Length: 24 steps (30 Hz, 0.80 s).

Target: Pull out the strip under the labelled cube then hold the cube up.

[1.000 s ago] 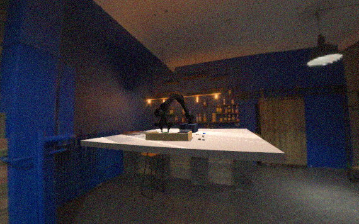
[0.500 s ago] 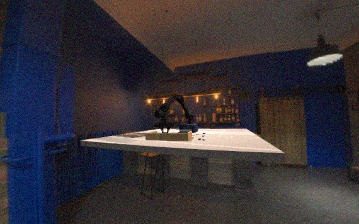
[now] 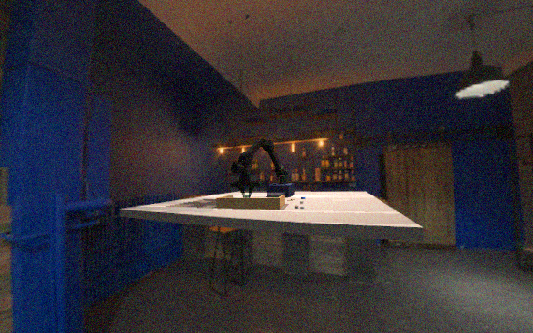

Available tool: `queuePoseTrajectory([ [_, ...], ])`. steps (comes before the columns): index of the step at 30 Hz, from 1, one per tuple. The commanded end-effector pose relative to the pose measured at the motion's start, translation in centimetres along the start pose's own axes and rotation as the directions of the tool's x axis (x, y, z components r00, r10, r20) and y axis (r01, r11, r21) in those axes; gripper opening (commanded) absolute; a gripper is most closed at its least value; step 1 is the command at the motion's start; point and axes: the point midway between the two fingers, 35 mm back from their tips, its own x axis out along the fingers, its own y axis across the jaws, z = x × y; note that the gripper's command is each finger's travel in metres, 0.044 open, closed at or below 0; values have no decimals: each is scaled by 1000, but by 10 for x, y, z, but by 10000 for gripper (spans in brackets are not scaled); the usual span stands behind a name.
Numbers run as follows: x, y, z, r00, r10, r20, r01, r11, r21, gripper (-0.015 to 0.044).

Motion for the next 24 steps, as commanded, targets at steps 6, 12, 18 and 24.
queuePoseTrajectory([
  [6, -21, 13, -28, 1000, -1, -6, 1, 1000, 4, 0],
  [12, -31, 20, -43, 1000, -2, -9, 2, 1000, 6, 0],
  [18, -31, 25, -54, 1000, -1, -10, 1, 1000, 6, 0],
  [24, -32, 34, -72, 1000, 0, -12, 1, 1000, 6, 0],
])
